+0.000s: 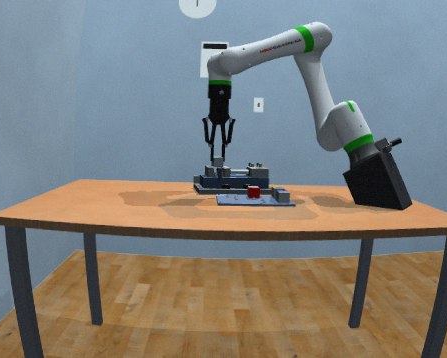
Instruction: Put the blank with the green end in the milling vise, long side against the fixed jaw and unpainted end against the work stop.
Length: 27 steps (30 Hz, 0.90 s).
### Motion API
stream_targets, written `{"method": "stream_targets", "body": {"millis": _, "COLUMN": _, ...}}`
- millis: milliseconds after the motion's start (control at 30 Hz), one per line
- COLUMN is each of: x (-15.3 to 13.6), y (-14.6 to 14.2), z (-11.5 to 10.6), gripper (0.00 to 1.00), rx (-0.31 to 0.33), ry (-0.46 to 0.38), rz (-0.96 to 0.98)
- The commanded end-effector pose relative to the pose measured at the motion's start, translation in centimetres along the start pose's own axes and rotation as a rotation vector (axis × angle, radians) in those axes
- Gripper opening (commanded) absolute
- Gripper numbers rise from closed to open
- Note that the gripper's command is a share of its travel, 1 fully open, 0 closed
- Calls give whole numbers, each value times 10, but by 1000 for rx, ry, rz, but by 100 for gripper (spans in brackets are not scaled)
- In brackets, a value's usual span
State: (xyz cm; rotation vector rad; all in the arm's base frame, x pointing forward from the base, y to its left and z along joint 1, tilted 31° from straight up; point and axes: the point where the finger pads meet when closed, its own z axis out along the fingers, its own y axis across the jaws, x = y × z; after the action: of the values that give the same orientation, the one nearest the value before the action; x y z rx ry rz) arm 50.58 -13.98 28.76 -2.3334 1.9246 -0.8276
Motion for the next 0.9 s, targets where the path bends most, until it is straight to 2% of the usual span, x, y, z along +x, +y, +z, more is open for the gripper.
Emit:
{"method": "stream_targets", "body": {"millis": 0, "x": 0, "y": -1, "z": -1, "gripper": 10, "rx": 2, "ry": 1, "rz": 0}}
{"method": "stream_targets", "body": {"millis": 867, "x": 0, "y": -1, "z": 2, "gripper": 10, "rx": 2, "ry": 1, "rz": 0}}
